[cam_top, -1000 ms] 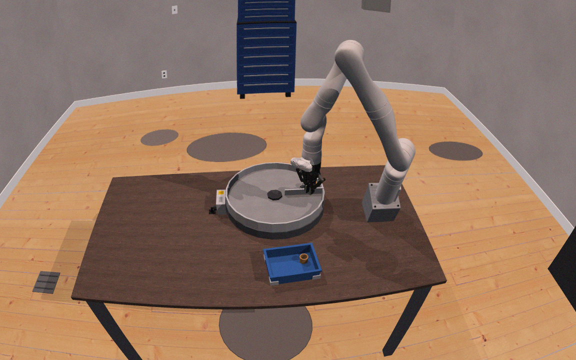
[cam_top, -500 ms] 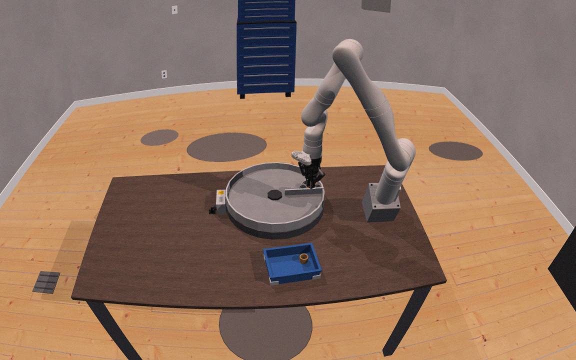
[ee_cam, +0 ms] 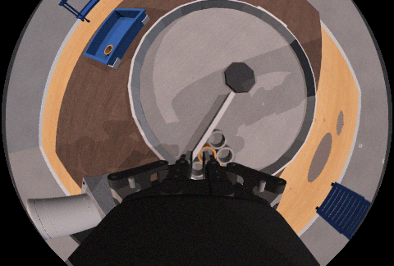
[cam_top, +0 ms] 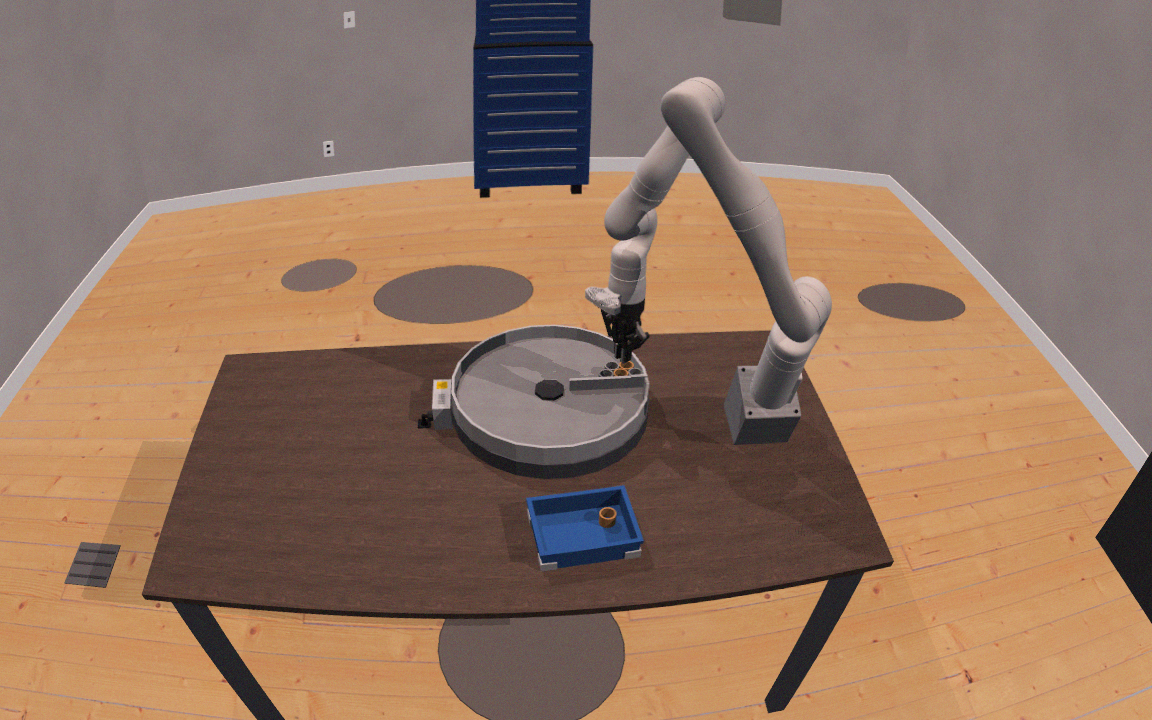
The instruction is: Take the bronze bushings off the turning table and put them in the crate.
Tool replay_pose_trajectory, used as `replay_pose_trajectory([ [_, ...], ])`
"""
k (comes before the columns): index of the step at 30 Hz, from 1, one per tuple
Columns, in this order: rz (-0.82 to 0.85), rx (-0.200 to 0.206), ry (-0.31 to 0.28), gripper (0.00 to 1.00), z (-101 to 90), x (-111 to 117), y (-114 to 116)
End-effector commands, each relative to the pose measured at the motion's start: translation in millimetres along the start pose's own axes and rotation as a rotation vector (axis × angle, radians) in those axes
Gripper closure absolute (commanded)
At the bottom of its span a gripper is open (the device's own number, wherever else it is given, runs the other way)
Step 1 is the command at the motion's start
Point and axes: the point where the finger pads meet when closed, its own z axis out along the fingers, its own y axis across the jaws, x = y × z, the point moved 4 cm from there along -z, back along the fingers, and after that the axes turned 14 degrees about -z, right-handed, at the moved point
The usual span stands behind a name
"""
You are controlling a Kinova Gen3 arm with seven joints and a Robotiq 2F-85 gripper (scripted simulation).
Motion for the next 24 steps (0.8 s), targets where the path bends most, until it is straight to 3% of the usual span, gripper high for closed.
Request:
replay_pose_trajectory([
  [1,0.026,-0.002,0.000,0.86,-0.2,-10.0,6.7],
  [5,0.131,-0.002,0.000,0.86,0.9,-49.8,32.0],
  [17,0.131,-0.002,0.000,0.86,0.9,-49.8,32.0],
  [24,0.133,-0.002,0.000,0.86,15.5,-50.5,32.0],
])
